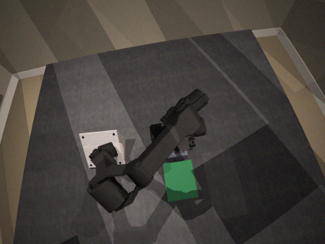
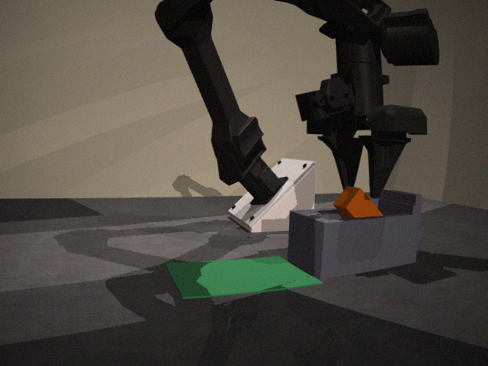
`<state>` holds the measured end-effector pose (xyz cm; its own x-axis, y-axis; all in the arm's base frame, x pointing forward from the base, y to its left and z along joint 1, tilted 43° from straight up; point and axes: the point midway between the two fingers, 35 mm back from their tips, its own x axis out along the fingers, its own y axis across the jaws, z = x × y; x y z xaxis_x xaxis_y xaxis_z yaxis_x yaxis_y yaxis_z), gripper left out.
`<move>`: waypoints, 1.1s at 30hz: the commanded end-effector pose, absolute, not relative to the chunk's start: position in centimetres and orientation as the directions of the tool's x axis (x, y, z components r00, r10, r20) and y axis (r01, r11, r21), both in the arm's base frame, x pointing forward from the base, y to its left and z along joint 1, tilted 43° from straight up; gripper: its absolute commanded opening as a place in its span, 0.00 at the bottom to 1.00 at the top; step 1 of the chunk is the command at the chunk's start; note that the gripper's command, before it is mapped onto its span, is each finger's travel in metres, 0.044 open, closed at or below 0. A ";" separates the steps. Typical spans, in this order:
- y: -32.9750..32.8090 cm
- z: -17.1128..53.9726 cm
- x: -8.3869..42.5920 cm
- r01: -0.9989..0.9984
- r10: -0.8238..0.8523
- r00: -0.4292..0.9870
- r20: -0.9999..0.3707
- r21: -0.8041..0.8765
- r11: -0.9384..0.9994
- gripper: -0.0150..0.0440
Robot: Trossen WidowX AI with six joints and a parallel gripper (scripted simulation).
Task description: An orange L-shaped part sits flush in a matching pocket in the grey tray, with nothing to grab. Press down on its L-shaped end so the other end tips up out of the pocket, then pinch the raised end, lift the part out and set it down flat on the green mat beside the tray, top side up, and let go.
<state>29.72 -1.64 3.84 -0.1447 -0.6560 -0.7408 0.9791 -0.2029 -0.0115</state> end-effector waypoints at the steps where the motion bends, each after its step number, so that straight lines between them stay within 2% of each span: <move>1: -2.2 3.4 29.4 0.980 -0.662 -0.150 -0.735 -0.019 -0.200 0.73; 12: -3.2 2.3 29.1 0.980 -0.663 -0.150 -0.734 -0.019 -0.201 0.73; 17: -2.9 2.5 29.3 0.979 -0.657 -0.146 -0.739 -0.012 -0.204 0.51; 27: -2.9 2.5 29.3 0.979 -0.657 -0.146 -0.739 -0.012 -0.204 0.39; 30: -2.9 2.5 29.3 0.979 -0.657 -0.146 -0.739 -0.012 -0.204 0.26; 33: -2.9 2.5 29.3 0.979 -0.657 -0.146 -0.739 -0.012 -0.204 0.25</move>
<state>29.32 -2.92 2.49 -0.1463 -0.6576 -0.7391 0.9791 -0.2029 -0.0133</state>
